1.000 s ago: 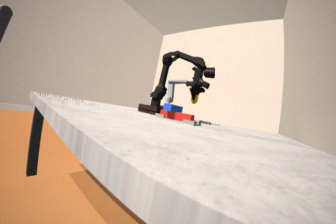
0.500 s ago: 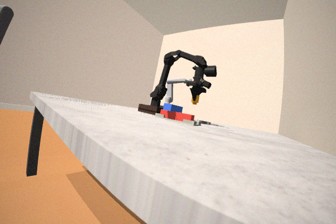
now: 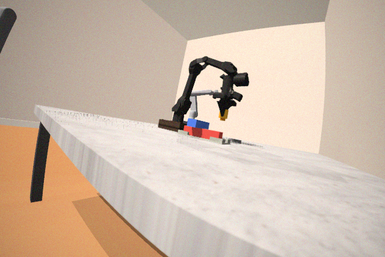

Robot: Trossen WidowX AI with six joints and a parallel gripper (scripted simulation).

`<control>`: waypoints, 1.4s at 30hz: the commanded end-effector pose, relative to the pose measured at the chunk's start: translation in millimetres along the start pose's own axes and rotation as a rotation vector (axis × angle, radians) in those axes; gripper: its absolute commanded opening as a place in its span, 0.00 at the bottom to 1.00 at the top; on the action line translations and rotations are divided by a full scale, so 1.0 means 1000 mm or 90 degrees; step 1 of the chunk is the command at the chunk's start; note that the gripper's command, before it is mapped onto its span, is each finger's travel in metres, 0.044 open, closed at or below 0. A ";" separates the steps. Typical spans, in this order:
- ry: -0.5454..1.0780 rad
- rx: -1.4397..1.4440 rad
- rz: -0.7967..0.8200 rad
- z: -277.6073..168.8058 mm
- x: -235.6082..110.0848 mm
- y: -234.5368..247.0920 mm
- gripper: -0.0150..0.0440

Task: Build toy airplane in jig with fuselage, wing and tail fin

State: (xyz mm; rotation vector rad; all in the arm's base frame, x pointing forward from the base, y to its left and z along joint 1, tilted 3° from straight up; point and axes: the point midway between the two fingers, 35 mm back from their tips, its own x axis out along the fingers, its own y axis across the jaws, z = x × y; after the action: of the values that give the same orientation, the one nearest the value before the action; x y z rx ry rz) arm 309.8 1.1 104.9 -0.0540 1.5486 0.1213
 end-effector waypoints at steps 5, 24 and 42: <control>0.001 -0.007 -0.003 0.007 0.005 -0.023 0.25; 0.004 -0.017 -0.006 0.014 0.017 -0.082 0.25; 0.004 -0.019 -0.005 0.014 0.019 -0.093 0.37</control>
State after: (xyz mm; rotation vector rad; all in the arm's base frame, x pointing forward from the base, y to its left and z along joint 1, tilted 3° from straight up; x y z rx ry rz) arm 333.8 -88.8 82.2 -0.0821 1.5555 0.1353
